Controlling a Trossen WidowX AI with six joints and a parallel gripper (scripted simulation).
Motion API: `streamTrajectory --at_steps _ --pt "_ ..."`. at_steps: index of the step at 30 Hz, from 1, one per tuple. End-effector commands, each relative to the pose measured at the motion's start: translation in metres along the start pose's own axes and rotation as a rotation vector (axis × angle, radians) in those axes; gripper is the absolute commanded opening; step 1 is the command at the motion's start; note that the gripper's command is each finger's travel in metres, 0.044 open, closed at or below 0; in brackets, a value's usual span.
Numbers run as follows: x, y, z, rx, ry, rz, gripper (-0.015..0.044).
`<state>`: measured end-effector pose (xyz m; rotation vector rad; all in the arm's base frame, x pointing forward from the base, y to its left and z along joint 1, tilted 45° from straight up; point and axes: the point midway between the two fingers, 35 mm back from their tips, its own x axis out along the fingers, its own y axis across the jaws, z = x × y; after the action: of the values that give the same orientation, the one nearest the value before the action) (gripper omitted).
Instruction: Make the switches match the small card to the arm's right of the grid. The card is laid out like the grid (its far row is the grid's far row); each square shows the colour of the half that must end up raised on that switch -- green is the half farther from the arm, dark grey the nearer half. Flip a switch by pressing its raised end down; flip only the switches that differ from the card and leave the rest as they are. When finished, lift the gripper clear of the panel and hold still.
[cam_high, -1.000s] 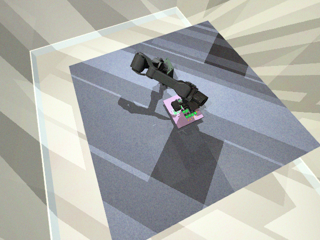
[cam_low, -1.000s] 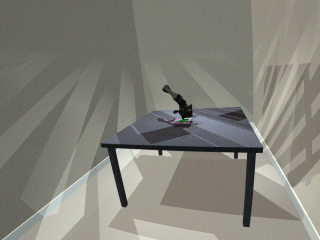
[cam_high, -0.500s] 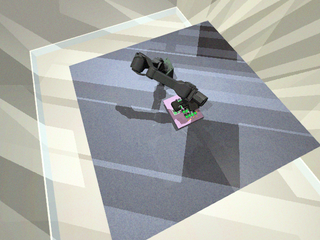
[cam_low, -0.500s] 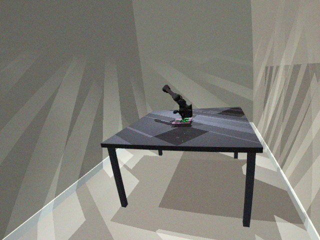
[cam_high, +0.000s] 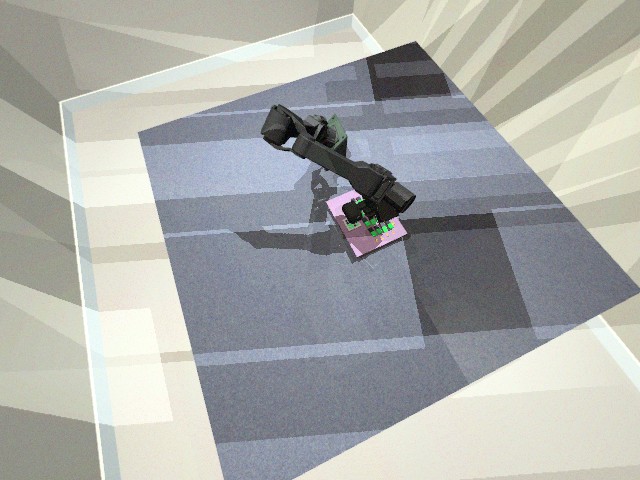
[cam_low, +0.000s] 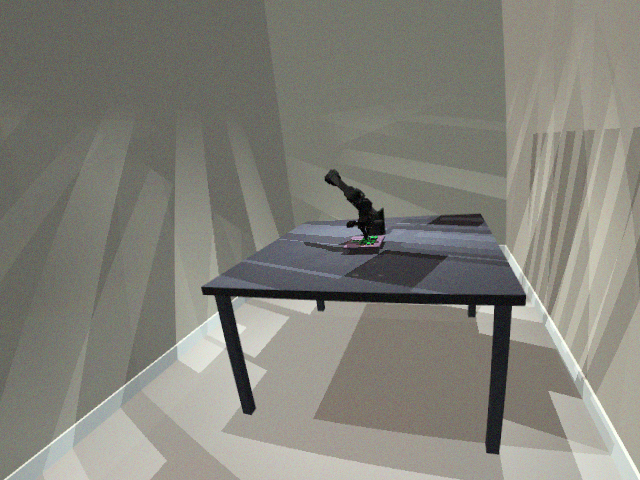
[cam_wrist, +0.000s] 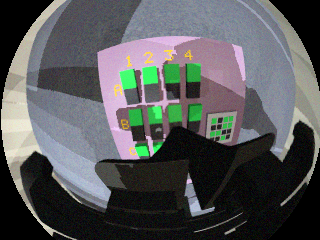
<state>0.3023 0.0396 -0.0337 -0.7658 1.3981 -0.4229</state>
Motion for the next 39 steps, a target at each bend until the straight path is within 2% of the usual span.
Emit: streamTrajectory --at_steps 1,13,15,18,20,39 --pt "0.003 0.000 0.000 -0.003 0.004 -0.004 0.0000" --pt "0.005 0.000 -0.001 -0.003 0.004 -0.004 0.0000" --pt "-0.008 0.001 0.002 0.002 0.005 0.002 0.0000" --pt "-0.051 0.001 0.003 -0.002 0.025 0.001 0.0000" --pt "-0.062 0.001 0.003 -0.003 0.030 -0.001 0.0000" --pt "-0.069 0.011 -0.008 -0.003 0.031 0.000 0.0000"
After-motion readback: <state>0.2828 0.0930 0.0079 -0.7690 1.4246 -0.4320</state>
